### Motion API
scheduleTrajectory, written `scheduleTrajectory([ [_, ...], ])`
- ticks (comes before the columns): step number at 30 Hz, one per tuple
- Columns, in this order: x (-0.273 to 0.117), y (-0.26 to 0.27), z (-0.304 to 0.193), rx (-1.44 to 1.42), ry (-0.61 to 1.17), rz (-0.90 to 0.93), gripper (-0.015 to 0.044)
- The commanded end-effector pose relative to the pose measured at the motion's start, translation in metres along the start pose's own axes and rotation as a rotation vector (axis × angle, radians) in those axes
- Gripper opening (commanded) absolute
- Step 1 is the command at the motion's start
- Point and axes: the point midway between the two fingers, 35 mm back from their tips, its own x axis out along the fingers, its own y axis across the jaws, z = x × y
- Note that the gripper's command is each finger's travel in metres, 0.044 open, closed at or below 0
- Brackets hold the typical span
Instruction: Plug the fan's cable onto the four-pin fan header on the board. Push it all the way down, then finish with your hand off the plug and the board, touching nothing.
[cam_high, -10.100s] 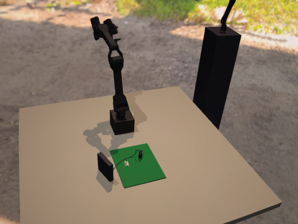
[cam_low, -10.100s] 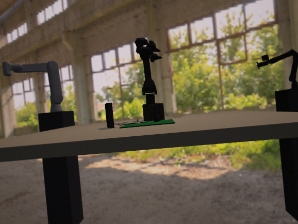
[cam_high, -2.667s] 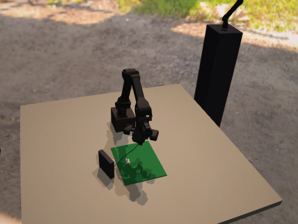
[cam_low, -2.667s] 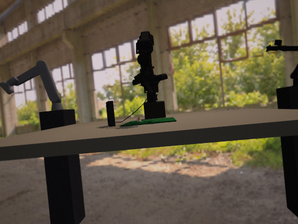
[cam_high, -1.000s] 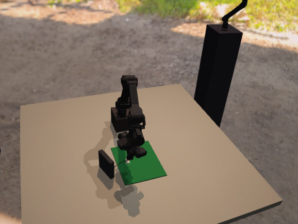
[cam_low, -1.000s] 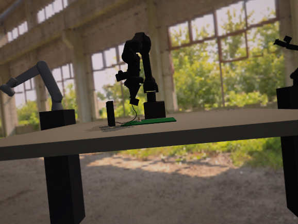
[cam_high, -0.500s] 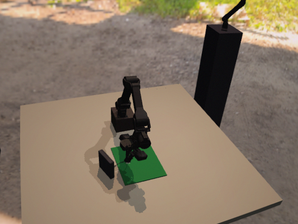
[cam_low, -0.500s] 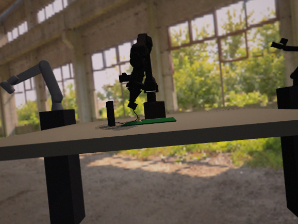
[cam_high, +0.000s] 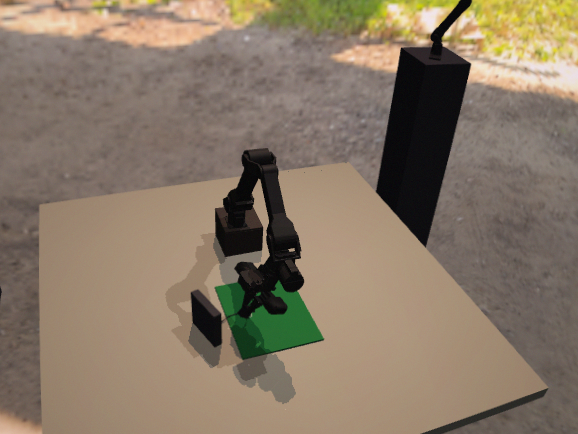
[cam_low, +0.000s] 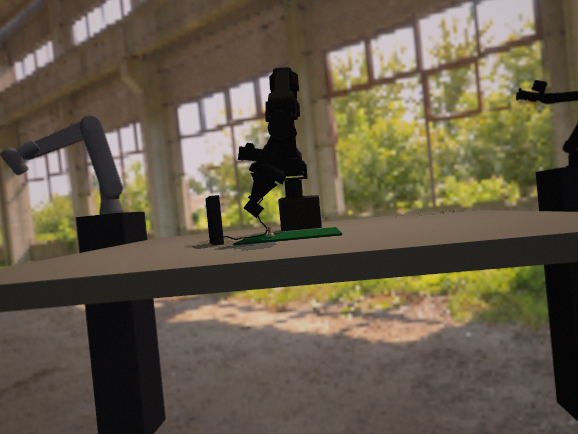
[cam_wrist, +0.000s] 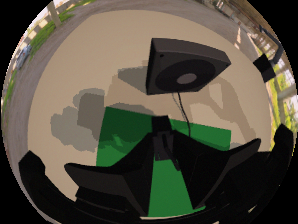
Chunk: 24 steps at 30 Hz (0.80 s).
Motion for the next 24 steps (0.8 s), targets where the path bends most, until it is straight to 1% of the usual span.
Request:
scheduleTrajectory([
  [1, 0.0058, -0.0019, -0.0044, -0.002, -0.049, -0.02, 0.0],
  [24, 0.005, 0.0, -0.0116, 0.022, -0.363, -0.017, 0.0],
])
